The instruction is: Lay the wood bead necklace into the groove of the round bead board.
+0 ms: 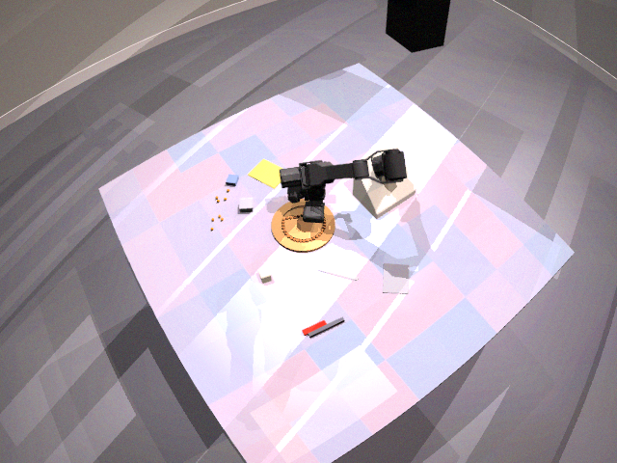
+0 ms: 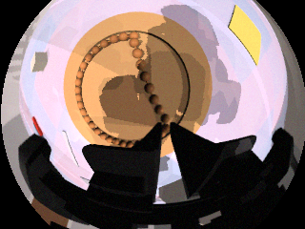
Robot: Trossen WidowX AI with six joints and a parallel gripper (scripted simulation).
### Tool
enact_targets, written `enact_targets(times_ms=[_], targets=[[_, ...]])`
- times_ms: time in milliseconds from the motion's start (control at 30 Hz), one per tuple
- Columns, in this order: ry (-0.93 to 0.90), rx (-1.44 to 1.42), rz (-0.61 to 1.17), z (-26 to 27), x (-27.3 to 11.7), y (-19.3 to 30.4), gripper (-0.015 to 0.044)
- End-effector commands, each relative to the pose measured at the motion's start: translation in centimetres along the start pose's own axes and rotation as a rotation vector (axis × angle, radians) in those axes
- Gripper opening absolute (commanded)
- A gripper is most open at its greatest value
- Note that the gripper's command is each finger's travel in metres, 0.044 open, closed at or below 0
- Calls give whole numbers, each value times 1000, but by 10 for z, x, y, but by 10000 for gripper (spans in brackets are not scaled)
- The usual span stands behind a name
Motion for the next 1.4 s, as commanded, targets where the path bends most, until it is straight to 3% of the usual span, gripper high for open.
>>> enact_targets(times_ms=[0, 1300, 1367], targets=[[0, -1, -1, 0, 0, 0, 0], [-2, 7, 7, -6, 2, 4, 0], [-6, 2, -2, -4, -4, 2, 53]])
Point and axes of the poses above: the point midway between the two fingers, 35 mm back from their tips, its own x axis out along the fingers, its own z axis across the jaws, y = z × x, the point moved 4 cm from there along -x, back along the fingers, and after that the axes turned 3 degrees about -x, right-handed, at the moved point
